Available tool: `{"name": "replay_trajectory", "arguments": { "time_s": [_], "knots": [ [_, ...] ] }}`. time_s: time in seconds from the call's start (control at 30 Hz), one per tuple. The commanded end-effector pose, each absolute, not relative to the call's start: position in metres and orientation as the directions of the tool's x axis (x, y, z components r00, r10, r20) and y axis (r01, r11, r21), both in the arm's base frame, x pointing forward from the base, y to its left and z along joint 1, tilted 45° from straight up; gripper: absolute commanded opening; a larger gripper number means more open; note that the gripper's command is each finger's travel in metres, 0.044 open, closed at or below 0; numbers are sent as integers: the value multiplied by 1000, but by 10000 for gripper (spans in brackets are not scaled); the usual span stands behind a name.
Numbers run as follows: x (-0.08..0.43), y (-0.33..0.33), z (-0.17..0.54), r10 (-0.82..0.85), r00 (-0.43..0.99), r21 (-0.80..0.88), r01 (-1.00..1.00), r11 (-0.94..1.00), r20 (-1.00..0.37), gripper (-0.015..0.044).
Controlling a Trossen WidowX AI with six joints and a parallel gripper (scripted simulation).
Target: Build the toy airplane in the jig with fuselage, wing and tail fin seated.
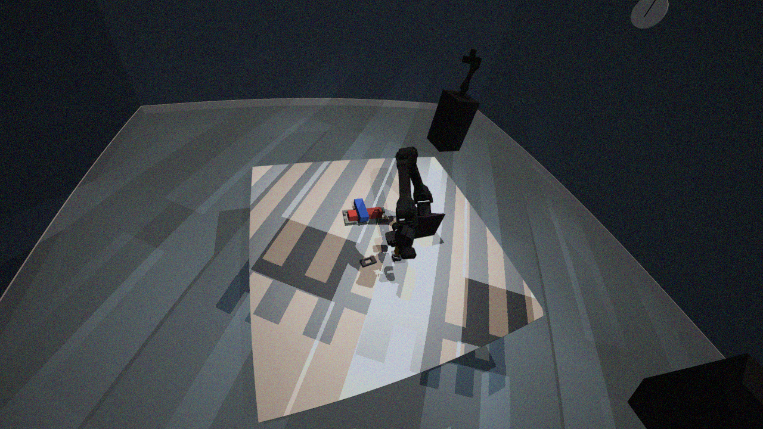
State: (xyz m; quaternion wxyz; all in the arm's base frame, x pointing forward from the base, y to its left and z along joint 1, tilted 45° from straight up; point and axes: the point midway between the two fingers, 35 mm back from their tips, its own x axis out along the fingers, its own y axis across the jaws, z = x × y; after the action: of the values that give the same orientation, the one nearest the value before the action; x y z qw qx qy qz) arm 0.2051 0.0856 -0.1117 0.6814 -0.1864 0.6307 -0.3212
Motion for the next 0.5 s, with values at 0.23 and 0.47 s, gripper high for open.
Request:
{"name": "replay_trajectory", "arguments": {
  "time_s": [0.23, 0.47],
  "knots": [
    [205, 110, -86, -675, -14, -663, 204, 720, -738, 0],
    [203, 122, -69, -682, -25, -673, 200, 713, -730, 0]
  ]
}}
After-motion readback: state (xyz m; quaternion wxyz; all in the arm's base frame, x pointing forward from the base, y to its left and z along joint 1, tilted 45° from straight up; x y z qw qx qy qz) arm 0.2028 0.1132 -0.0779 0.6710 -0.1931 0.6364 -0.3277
